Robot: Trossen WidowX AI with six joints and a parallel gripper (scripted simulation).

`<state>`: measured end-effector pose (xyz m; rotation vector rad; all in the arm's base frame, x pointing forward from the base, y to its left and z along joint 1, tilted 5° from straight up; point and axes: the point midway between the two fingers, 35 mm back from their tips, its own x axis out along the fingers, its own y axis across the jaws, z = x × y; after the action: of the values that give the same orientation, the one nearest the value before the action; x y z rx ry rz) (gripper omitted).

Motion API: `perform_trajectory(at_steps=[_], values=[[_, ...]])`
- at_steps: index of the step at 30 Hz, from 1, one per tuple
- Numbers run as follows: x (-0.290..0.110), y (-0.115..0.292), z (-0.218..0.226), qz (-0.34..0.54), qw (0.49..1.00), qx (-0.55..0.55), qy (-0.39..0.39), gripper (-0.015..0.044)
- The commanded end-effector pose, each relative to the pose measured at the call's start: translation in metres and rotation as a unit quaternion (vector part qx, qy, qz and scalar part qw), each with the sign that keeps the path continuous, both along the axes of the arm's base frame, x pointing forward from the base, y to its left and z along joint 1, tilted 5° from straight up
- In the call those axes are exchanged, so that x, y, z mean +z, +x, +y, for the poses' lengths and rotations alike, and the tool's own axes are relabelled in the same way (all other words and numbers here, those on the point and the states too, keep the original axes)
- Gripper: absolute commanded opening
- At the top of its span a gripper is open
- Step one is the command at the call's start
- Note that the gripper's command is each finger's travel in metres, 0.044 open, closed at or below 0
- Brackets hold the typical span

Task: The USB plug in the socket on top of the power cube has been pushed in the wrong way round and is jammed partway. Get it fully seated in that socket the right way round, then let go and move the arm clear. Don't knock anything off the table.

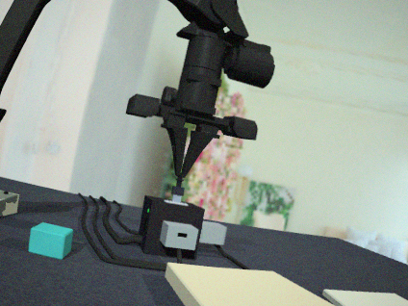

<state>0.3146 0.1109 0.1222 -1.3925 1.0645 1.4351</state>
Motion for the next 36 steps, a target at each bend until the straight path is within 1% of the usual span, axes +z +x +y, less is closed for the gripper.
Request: perform_trajectory(at_steps=[1, 36], values=[[-0.0009, 0.0001, 0.0005, 0.000, 1.000, -0.002, 0.002, 0.0000], [-0.0051, 0.0001, 0.0002, 0.000, 1.000, -0.002, 0.002, 0.0000]])
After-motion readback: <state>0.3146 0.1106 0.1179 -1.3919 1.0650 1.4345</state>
